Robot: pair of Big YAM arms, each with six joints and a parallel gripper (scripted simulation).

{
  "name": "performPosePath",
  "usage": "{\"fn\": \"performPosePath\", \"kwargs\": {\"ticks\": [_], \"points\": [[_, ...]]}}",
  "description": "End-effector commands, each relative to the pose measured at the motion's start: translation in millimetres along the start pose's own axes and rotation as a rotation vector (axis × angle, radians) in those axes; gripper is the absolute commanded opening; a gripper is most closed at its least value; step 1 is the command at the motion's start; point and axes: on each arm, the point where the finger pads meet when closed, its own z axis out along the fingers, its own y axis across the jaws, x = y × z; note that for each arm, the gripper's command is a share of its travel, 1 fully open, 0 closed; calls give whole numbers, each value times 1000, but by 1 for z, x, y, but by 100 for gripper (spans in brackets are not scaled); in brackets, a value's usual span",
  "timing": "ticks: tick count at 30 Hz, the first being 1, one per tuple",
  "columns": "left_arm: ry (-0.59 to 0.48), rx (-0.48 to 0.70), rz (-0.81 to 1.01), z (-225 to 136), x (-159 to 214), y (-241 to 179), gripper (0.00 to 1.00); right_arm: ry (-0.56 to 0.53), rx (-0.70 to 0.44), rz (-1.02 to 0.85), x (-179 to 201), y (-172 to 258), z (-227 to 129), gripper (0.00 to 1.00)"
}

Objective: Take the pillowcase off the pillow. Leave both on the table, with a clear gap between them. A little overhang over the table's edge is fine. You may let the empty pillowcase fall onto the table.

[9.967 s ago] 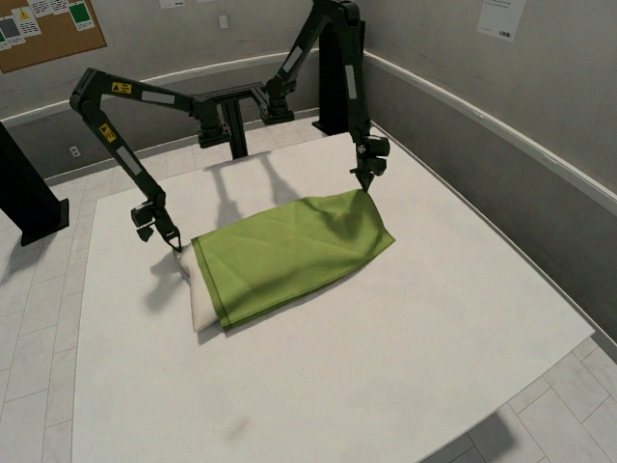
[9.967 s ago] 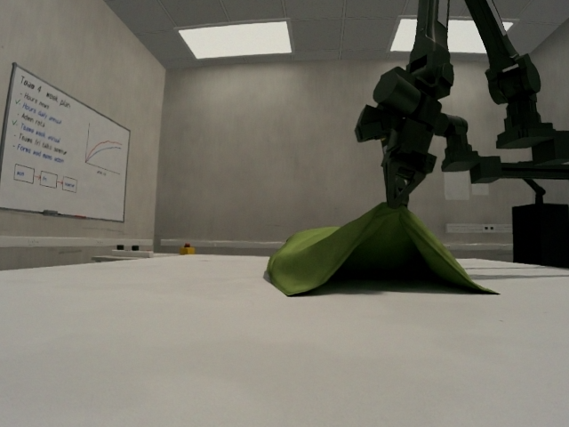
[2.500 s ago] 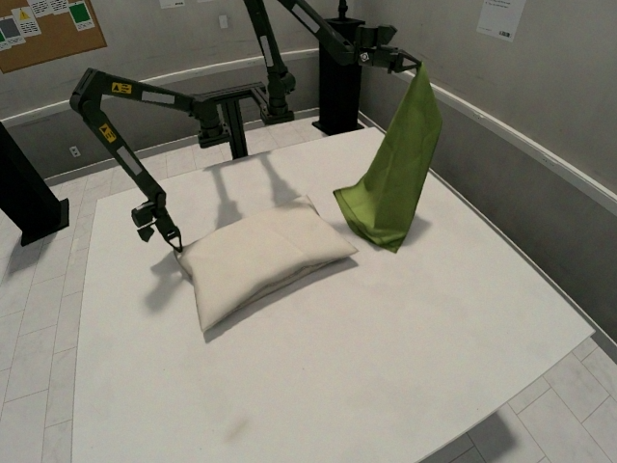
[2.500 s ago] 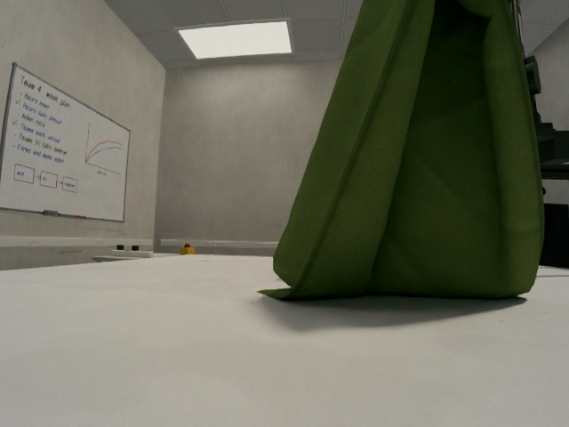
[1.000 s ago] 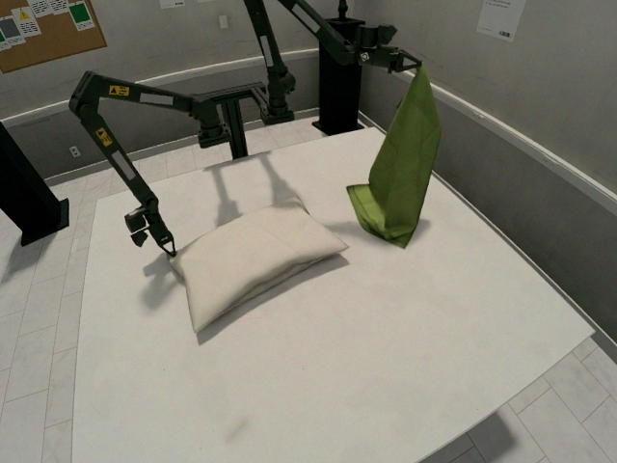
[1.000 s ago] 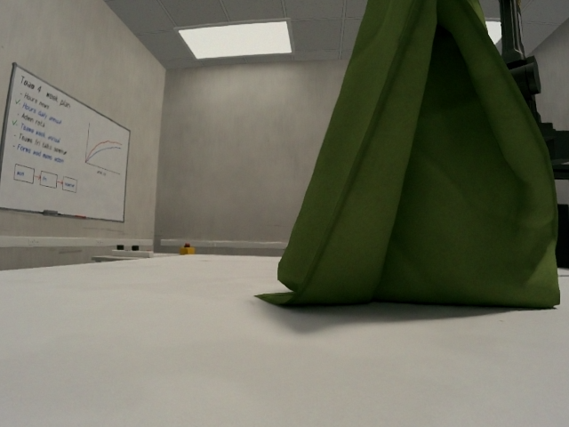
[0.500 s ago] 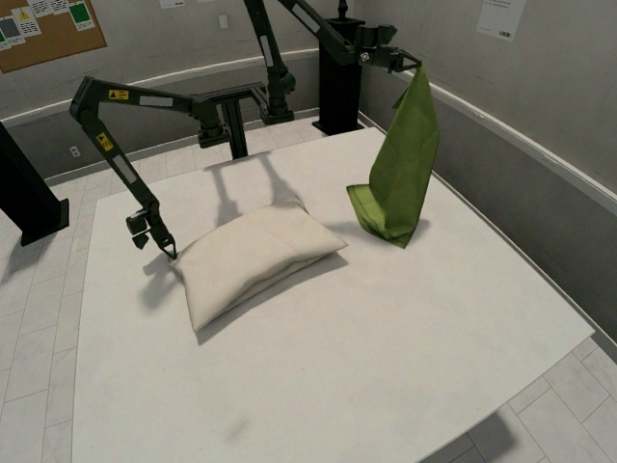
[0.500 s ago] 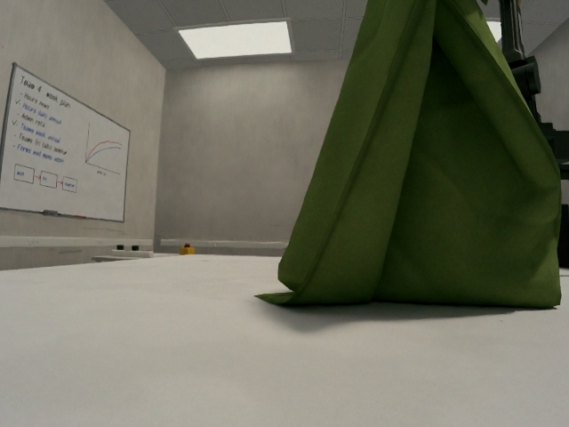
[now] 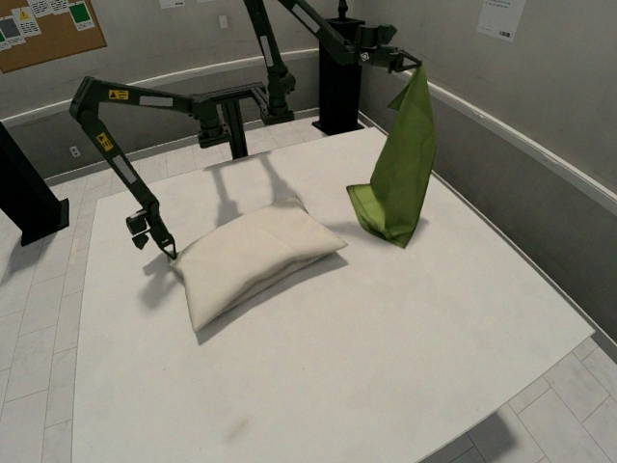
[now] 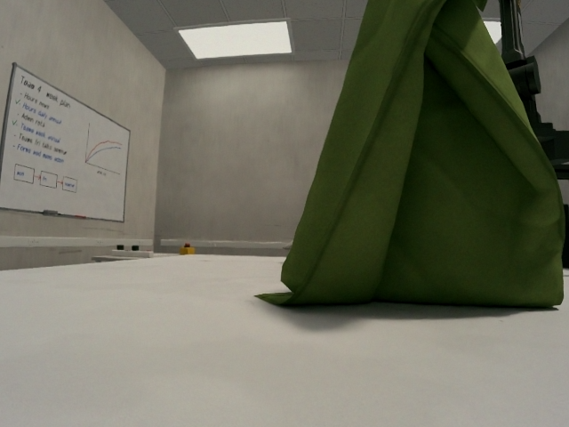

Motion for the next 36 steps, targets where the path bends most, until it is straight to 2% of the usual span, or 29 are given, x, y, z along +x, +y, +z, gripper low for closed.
{"fn": "performPosePath", "kwargs": {"ticks": [1,36], "points": [[-96,6,-8,19,-44,-3,2,-18,-4,-9,-9,1,4,3],[-96,6,-8,19,-44,-3,2,-18,-3,-9,-9,1,4,6]]}}
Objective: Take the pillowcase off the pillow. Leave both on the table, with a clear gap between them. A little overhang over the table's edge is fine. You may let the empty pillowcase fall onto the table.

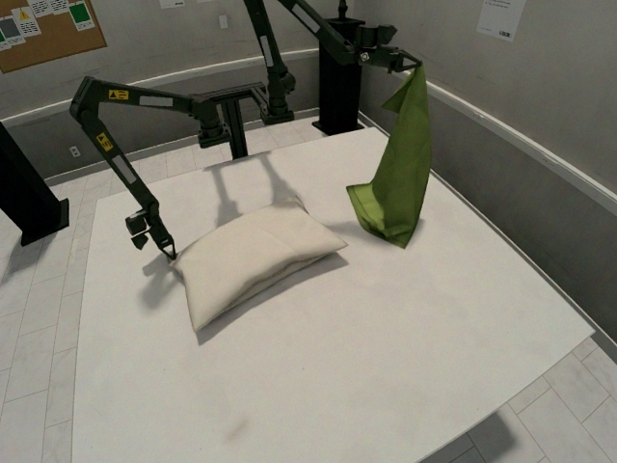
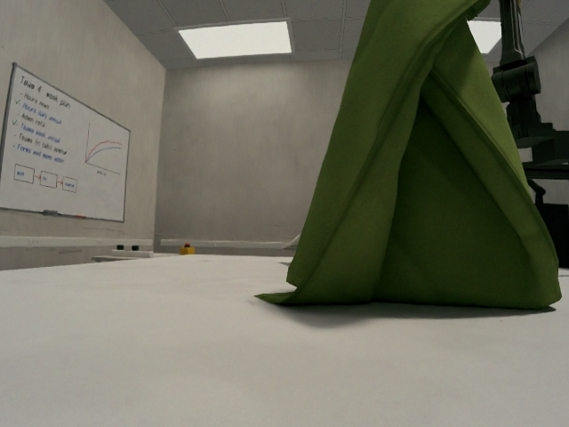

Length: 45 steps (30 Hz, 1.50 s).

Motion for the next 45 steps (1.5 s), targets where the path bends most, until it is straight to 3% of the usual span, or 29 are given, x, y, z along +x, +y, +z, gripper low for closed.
{"fn": "performPosePath", "kwargs": {"ticks": [1,17,45], "points": [[-96,4,-8,19,-44,-3,2,-14,-2,-6,-6,1,4,60],[-96,4,-8,19,-44,-3,2,3,2,7,2,-1,3,60],[-96,4,-8,19,-44,-3,2,-27,-7,-27,-13,46,-55,60]]}}
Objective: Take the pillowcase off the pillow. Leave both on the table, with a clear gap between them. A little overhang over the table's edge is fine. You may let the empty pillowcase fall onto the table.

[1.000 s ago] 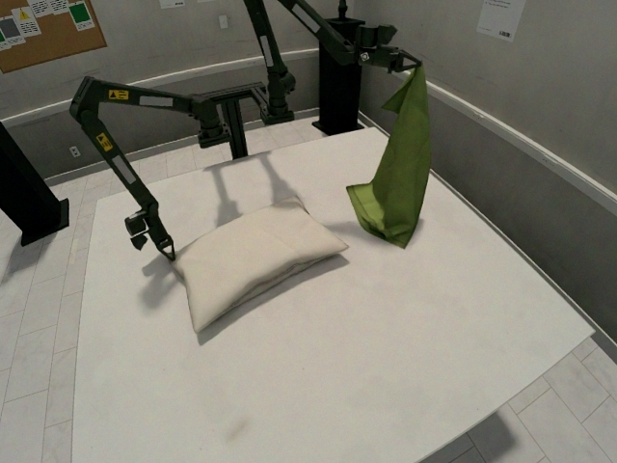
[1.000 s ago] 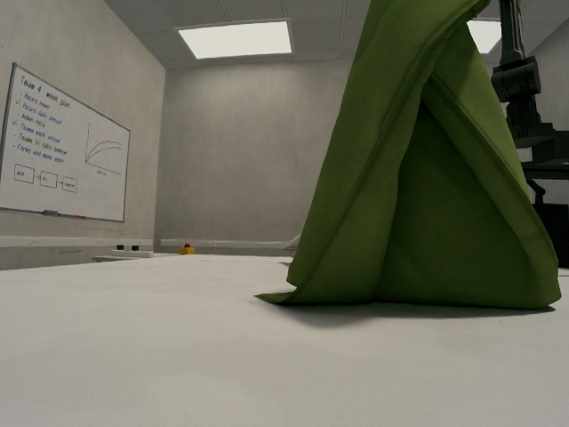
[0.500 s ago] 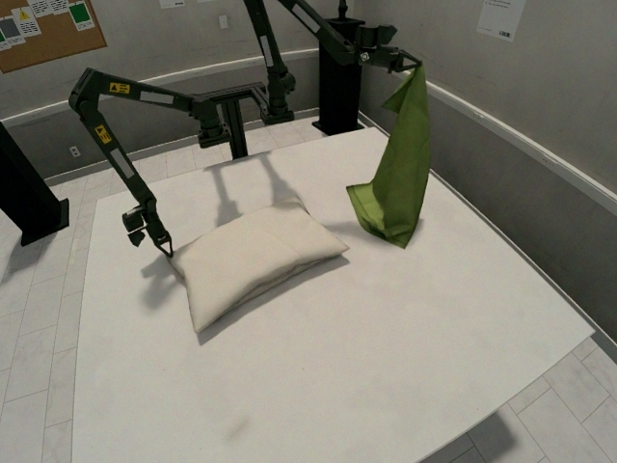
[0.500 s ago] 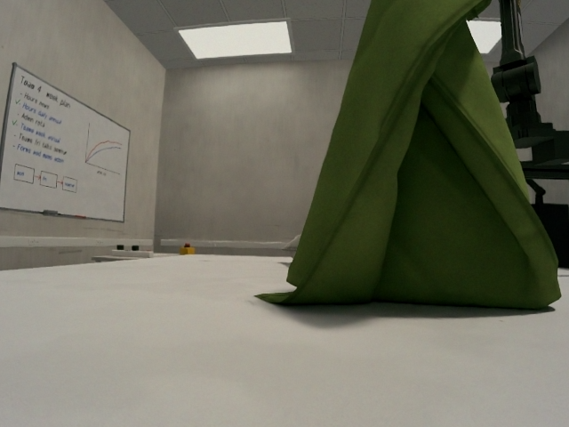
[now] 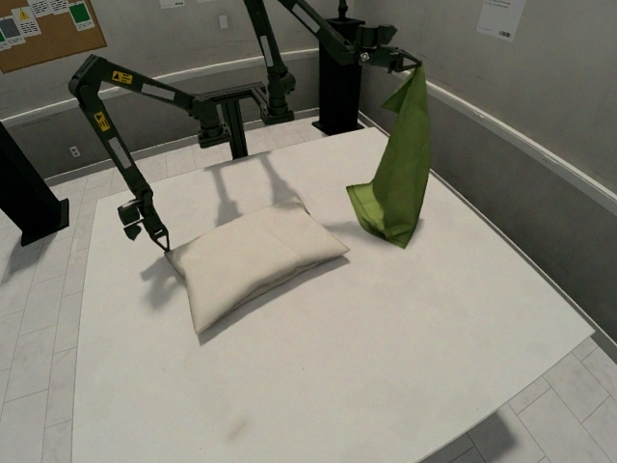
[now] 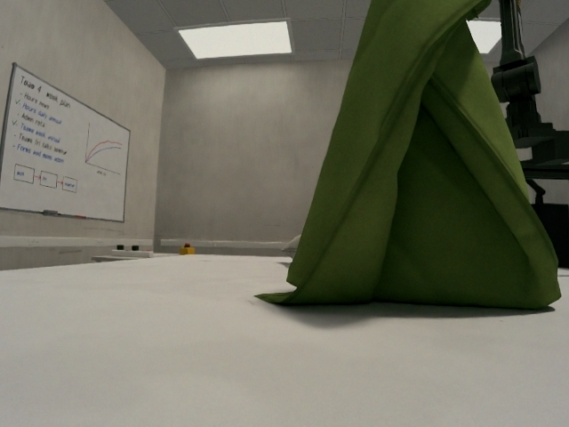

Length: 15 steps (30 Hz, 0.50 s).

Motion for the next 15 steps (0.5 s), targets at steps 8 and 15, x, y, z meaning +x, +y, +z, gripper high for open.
{"fn": "performPosePath", "kwargs": {"ticks": [8,15], "points": [[-96,4,-8,19,-44,-3,2,-22,-9,-24,-9,23,-29,60],[-96,4,-8,19,-44,-3,2,-12,-7,-18,-6,29,-35,60]]}}
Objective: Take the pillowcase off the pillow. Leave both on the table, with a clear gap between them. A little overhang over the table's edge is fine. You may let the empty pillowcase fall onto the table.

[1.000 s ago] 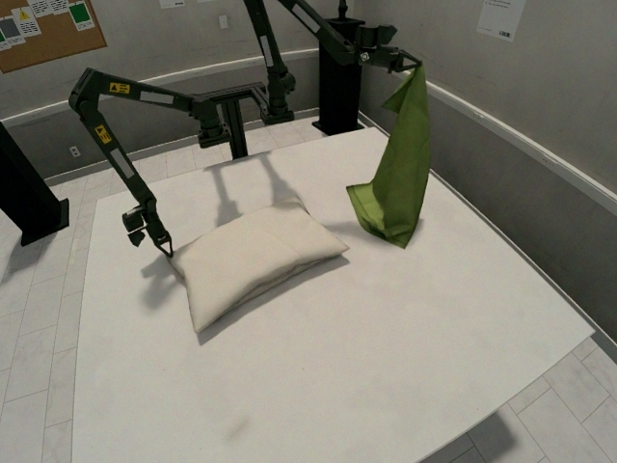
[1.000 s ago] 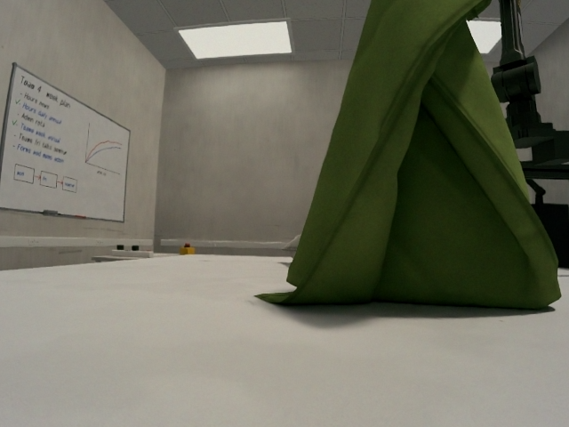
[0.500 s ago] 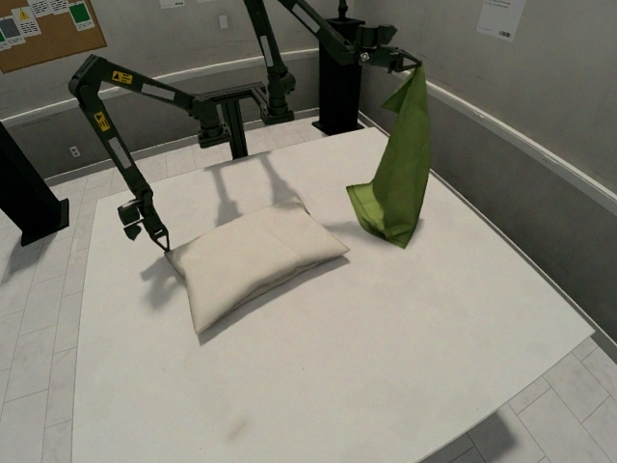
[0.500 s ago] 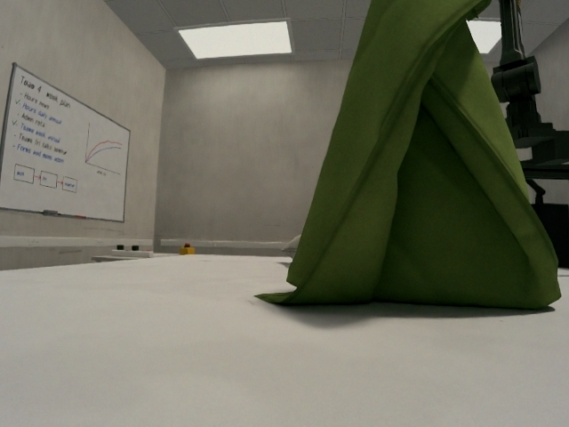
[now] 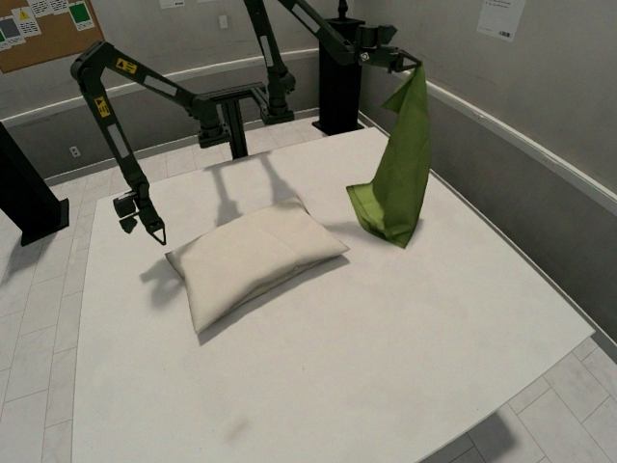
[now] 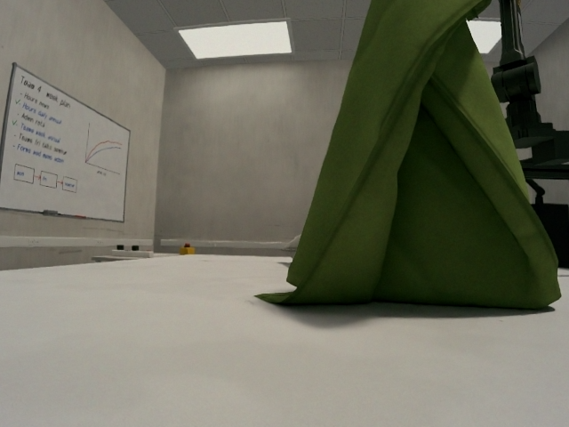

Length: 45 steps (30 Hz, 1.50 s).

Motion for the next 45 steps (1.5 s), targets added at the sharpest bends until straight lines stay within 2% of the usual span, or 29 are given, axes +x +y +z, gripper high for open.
{"fn": "performPosePath", "kwargs": {"ticks": [1,8,9,16,19,21,24,31,34,36,45], "points": [[-96,4,-8,19,-44,-3,2,-19,-7,-21,-9,9,-13,60],[-96,4,-8,19,-44,-3,2,-26,-9,-30,-16,13,-14,60],[-96,4,-8,19,-44,-3,2,-71,-13,-77,-37,24,-18,60],[-96,4,-8,19,-44,-3,2,-111,24,-136,-61,38,-26,60],[-96,4,-8,19,-44,-3,2,-173,61,-188,-90,50,-39,60],[-96,4,-8,19,-44,-3,2,-197,70,-273,-104,82,-38,60],[-96,4,-8,19,-44,-3,2,-259,94,-320,-130,100,-53,60],[-96,4,-8,19,-44,-3,2,-403,95,-501,-180,196,-84,60],[-96,4,-8,19,-44,-3,2,-409,100,-511,-183,199,-83,60],[-96,4,-8,19,-44,-3,2,-462,86,-570,-193,239,-100,60],[-96,4,-8,19,-44,-3,2,-631,42,-746,-209,366,-148,60]]}}
